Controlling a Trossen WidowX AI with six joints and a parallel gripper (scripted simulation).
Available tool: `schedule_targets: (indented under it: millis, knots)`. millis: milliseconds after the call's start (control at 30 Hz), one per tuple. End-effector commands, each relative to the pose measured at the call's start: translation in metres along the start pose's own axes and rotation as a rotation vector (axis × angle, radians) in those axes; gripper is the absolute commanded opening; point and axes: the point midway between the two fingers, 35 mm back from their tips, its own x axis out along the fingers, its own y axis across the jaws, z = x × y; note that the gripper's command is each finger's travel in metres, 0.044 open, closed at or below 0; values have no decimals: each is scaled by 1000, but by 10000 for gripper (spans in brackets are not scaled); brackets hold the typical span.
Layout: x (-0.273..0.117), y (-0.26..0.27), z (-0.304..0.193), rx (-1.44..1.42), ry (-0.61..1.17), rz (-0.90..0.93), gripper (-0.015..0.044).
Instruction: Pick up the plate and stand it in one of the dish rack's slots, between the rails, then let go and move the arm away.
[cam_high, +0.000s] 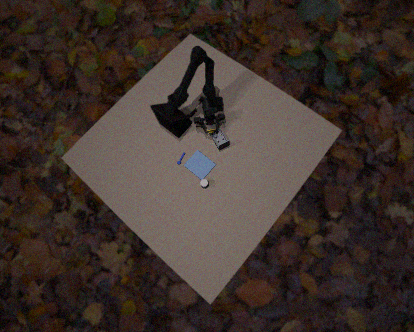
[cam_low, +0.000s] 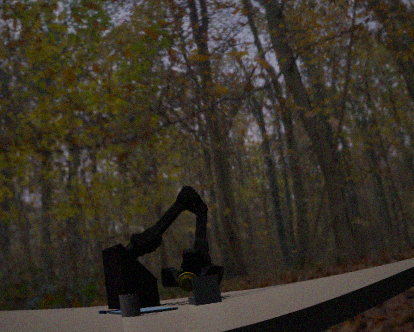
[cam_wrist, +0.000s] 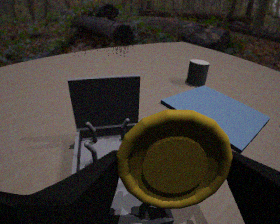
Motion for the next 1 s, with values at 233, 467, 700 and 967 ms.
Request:
schedule_targets:
  millis: [233,467,700,967]
  knots:
    - [-23,10,-9,0,-92,224,0]
    - [-32,13,-12,7,-113,294,0]
    - [-31,13,-12,6,-113,294,0]
    - [-18,17,-7,1,-107,286,0]
